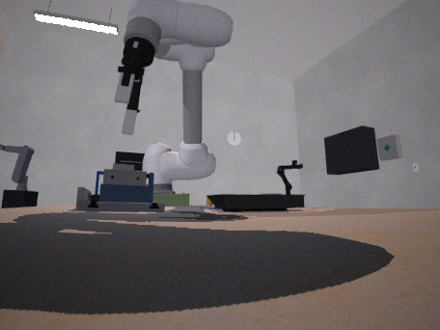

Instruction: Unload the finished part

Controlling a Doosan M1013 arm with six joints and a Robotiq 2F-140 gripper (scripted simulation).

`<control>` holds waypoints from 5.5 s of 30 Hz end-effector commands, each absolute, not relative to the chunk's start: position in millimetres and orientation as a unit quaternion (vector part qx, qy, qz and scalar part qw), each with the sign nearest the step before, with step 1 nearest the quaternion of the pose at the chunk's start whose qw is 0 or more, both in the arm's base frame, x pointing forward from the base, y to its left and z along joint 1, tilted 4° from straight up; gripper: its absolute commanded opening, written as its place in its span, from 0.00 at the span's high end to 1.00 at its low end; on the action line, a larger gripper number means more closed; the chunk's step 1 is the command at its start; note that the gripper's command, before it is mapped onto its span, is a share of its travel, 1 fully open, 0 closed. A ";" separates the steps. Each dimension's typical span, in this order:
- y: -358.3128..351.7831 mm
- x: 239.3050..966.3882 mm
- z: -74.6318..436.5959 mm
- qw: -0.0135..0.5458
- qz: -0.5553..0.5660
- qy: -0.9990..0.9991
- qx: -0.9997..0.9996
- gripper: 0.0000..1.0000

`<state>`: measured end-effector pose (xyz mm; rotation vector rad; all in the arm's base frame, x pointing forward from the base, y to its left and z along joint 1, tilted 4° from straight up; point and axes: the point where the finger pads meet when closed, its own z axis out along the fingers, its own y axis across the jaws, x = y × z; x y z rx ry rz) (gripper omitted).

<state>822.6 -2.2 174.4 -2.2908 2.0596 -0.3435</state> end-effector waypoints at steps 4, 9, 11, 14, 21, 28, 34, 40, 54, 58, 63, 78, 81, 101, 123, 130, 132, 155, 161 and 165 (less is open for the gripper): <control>-15.3 754.4 178.0 -0.003 -0.068 0.633 -0.771 0.00; -21.2 703.4 180.5 -0.016 -0.034 0.607 -0.794 0.00; -21.7 697.1 180.9 -0.017 -0.030 0.604 -0.796 0.00; -21.7 696.9 180.9 -0.017 -0.029 0.604 -0.797 0.00; -21.7 696.9 180.9 -0.017 -0.029 0.604 -0.797 1.00; -21.7 696.9 180.9 -0.017 -0.029 0.604 -0.797 1.00; -21.7 696.9 180.9 -0.017 -0.029 0.604 -0.797 1.00; -21.7 696.9 180.9 -0.017 -0.029 0.604 -0.797 1.00; -21.7 696.9 180.9 -0.017 -0.029 0.604 -0.797 1.00; -21.7 696.9 180.9 -0.017 -0.029 0.604 -0.797 1.00; -21.7 696.9 180.9 -0.017 -0.029 0.604 -0.797 0.60; -21.7 696.9 180.9 -0.017 -0.029 0.604 -0.797 0.60; -21.7 696.9 180.9 -0.017 -0.029 0.604 -0.797 0.60; -21.8 696.9 180.1 -0.017 -0.030 0.603 -0.797 0.60; -24.0 698.2 159.3 -0.018 -0.032 0.602 -0.798 0.60; -25.6 699.1 144.9 -0.018 -0.032 0.602 -0.798 0.60; -26.0 699.3 140.9 -0.018 -0.032 0.602 -0.798 0.60; -28.4 700.6 119.1 -0.018 -0.032 0.602 -0.798 0.60; -28.5 700.7 118.6 -0.018 -0.032 0.602 -0.798 0.60; -28.5 700.7 118.6 -0.018 -0.032 0.602 -0.798 0.60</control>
